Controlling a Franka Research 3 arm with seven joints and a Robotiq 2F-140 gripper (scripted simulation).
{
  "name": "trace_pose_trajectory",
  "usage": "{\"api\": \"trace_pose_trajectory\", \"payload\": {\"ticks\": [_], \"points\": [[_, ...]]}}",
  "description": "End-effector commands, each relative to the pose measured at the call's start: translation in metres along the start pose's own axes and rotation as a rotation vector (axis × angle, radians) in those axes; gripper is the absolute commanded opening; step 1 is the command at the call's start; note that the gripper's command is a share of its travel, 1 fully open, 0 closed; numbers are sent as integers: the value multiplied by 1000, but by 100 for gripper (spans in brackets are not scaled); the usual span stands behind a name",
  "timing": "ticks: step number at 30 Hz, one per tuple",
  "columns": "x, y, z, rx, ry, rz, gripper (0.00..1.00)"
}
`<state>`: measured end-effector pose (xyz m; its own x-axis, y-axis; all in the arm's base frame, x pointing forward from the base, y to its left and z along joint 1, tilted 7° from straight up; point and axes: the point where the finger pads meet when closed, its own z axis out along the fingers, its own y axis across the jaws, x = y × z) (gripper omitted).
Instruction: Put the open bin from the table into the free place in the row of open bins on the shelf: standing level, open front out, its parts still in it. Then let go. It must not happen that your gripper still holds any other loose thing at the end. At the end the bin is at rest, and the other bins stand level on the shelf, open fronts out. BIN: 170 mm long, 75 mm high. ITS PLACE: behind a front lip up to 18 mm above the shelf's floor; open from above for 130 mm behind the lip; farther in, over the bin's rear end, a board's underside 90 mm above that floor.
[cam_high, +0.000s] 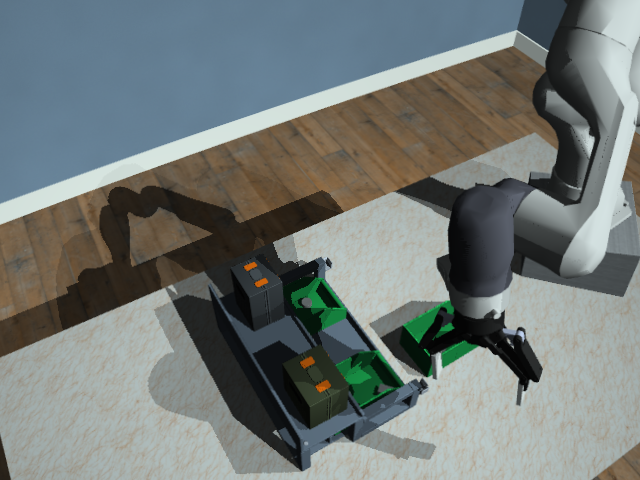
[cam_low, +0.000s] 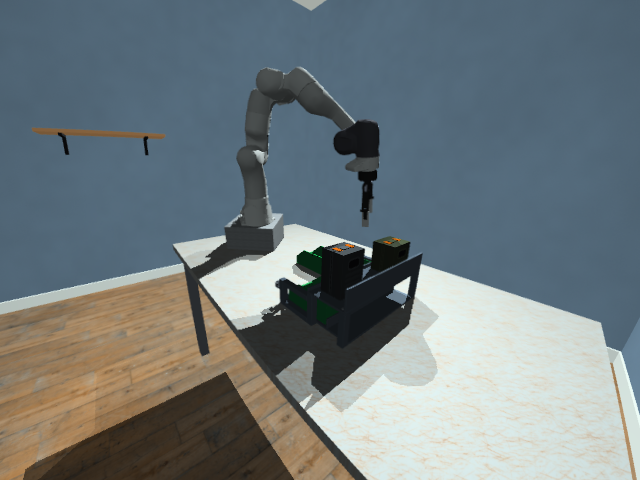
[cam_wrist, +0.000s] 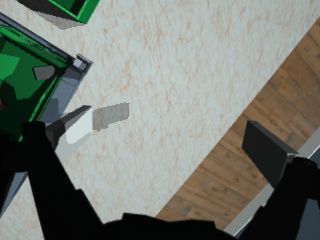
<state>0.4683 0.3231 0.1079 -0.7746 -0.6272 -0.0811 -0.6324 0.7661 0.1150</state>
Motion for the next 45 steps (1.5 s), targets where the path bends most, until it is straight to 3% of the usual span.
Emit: {"api": "trace_pose_trajectory", "payload": {"ticks": [1,44,45], "points": [[0,-1,-1,7,-2,21,100],[15,-11,-1,38,5,72,100],[23,-16,-2,52,9,97,100]]}}
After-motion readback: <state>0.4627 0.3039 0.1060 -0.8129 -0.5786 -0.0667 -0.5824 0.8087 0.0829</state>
